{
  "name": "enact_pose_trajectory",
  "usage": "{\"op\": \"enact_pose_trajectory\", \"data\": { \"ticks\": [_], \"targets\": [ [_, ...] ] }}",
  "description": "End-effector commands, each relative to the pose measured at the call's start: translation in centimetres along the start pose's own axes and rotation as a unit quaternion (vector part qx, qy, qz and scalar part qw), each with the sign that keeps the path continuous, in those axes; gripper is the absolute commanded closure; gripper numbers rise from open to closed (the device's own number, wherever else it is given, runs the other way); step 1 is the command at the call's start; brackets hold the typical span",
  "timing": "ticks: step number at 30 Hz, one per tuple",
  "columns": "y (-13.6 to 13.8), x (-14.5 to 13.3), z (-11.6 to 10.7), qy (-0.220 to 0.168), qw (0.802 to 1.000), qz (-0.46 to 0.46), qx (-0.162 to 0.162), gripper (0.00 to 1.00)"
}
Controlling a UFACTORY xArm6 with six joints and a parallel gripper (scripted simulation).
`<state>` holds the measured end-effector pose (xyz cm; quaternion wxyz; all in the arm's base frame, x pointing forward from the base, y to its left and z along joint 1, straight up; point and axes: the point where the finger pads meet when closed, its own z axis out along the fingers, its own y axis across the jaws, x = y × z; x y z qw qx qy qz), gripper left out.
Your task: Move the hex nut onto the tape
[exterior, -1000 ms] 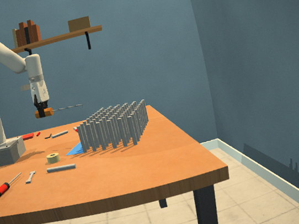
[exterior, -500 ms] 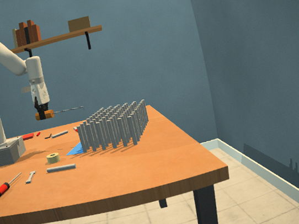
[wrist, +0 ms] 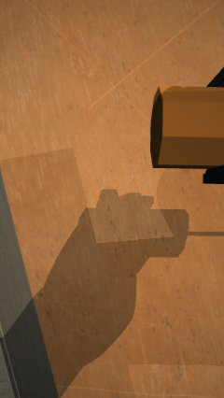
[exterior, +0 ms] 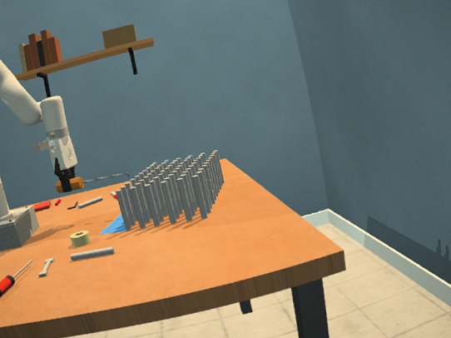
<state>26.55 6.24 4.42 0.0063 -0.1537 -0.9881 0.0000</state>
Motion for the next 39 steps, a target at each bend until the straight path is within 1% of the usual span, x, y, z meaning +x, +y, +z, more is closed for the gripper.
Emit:
{"op": "enact_pose_trajectory", "data": {
  "ticks": [1, 2, 11, 17, 26, 39],
  "targets": [
    [0.2, -0.3, 1.2, -0.002, 1.000, 0.000, -0.001, 1.00],
    [0.2, -0.3, 1.2, -0.002, 1.000, 0.000, -0.001, 1.00],
    [0.2, -0.3, 4.2, -0.002, 1.000, 0.000, -0.001, 1.00],
    [0.2, -0.3, 5.5, -0.002, 1.000, 0.000, -0.001, 1.00],
    [0.2, -0.3, 6.1, -0.002, 1.000, 0.000, -0.001, 1.00],
    [0.2, -0.3, 6.2, -0.002, 1.000, 0.000, -0.001, 1.00]
  ]
}}
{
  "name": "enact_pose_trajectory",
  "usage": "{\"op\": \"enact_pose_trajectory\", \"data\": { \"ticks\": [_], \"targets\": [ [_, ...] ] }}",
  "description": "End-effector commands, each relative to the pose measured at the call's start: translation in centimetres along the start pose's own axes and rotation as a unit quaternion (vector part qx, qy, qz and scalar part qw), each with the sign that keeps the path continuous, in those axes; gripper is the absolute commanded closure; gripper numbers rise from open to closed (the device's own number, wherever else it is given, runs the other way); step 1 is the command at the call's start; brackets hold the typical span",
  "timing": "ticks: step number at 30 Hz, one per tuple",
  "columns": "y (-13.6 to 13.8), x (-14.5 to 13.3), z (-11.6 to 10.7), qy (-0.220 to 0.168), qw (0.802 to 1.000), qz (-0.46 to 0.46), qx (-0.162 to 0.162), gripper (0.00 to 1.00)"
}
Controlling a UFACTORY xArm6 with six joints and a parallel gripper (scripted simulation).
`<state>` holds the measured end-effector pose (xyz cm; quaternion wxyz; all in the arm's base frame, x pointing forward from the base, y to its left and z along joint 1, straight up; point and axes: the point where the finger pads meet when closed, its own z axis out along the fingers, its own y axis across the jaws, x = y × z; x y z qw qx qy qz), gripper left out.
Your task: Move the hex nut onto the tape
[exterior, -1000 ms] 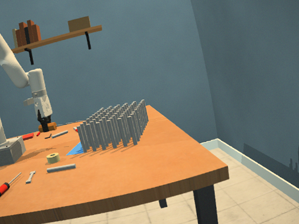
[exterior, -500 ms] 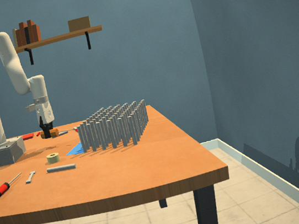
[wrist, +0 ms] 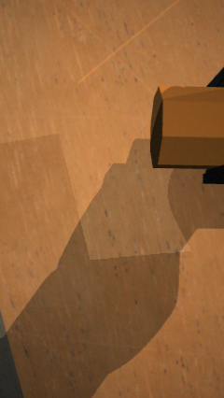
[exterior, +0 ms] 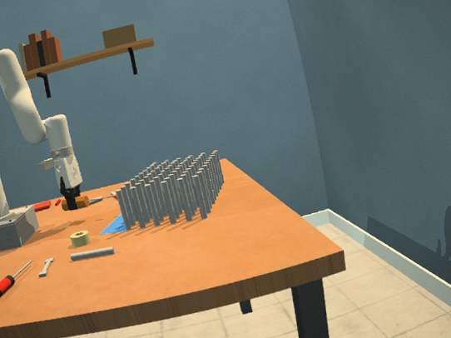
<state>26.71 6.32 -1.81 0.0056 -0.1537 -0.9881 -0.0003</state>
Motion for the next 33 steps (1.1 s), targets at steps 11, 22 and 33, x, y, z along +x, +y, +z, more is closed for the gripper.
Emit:
{"op": "enact_pose_trajectory", "data": {
  "ticks": [11, 22, 33],
  "targets": [
    [0.0, -0.1, 2.0, -0.001, 1.000, 0.000, -0.001, 1.00],
    [0.0, -0.1, 3.1, -0.001, 1.000, 0.000, -0.001, 1.00],
    [0.0, -0.1, 3.1, -0.001, 1.000, 0.000, -0.001, 1.00]
  ]
}}
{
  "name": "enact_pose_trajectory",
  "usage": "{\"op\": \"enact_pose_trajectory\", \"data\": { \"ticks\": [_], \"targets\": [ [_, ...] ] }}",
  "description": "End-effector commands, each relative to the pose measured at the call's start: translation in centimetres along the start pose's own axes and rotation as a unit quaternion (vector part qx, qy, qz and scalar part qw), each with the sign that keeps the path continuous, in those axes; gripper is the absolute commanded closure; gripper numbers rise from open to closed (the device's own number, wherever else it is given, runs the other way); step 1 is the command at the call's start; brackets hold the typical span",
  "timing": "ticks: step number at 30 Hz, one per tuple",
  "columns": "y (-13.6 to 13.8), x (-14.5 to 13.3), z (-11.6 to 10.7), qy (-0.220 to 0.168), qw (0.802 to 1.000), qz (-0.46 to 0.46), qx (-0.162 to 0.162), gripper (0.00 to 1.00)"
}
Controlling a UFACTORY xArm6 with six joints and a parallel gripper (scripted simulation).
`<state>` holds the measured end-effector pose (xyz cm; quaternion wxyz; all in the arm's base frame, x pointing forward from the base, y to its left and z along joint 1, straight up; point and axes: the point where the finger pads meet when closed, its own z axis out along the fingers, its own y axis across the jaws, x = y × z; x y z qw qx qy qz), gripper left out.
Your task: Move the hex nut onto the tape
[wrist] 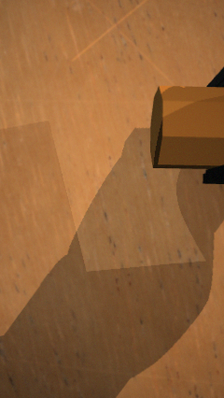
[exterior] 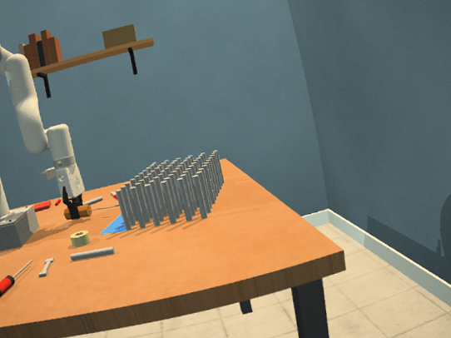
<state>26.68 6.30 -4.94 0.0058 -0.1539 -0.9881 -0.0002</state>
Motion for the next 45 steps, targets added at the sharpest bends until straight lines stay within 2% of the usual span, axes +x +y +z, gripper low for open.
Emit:
{"op": "enact_pose_trajectory", "data": {
  "ticks": [1, 19, 32, 45],
  "targets": [
    [0.1, -0.1, 0.0, -0.001, 1.000, 0.000, -0.001, 1.00],
    [0.1, -1.4, -0.1, -0.001, 1.000, 0.000, -0.001, 1.00],
    [0.1, -4.6, -0.1, -0.001, 1.000, 0.000, -0.001, 1.00],
    [0.1, -9.3, -0.1, -0.001, 1.000, 0.000, -0.001, 1.00]
  ]
}}
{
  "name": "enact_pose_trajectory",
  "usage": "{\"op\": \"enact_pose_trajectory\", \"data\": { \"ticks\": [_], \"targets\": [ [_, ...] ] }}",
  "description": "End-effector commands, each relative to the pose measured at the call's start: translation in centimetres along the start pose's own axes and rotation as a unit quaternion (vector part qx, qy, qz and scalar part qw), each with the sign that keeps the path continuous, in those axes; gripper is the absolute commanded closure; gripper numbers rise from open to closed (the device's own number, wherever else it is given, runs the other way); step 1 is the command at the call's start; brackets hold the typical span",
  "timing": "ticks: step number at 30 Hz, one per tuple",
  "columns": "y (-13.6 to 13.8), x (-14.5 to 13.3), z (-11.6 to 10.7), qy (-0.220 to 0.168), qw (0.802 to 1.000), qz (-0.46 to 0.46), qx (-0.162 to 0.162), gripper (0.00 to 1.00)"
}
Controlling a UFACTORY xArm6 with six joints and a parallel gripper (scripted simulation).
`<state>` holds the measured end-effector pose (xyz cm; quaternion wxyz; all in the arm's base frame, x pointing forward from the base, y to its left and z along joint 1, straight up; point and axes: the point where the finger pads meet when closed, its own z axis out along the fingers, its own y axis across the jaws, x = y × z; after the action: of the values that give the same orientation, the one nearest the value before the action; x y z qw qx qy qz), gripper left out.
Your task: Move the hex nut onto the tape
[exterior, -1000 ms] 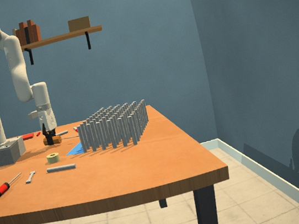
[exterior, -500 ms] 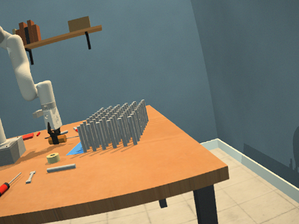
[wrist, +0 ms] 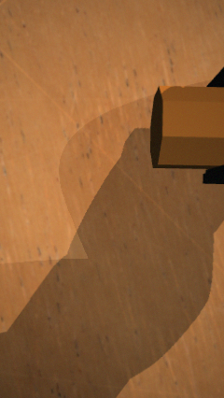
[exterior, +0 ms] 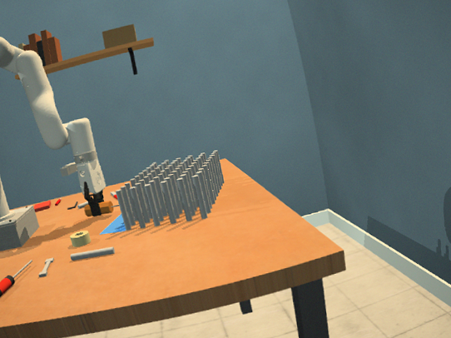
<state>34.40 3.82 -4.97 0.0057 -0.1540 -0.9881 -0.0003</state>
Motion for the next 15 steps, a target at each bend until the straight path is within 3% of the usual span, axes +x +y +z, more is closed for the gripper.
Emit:
{"op": "enact_pose_trajectory", "data": {
  "ticks": [1, 15],
  "targets": [
    [0.1, -1.5, 0.0, -0.001, 1.000, 0.000, -0.001, 1.00],
    [0.1, -4.4, -0.1, -0.001, 1.000, 0.000, -0.001, 1.00]
  ]
}}
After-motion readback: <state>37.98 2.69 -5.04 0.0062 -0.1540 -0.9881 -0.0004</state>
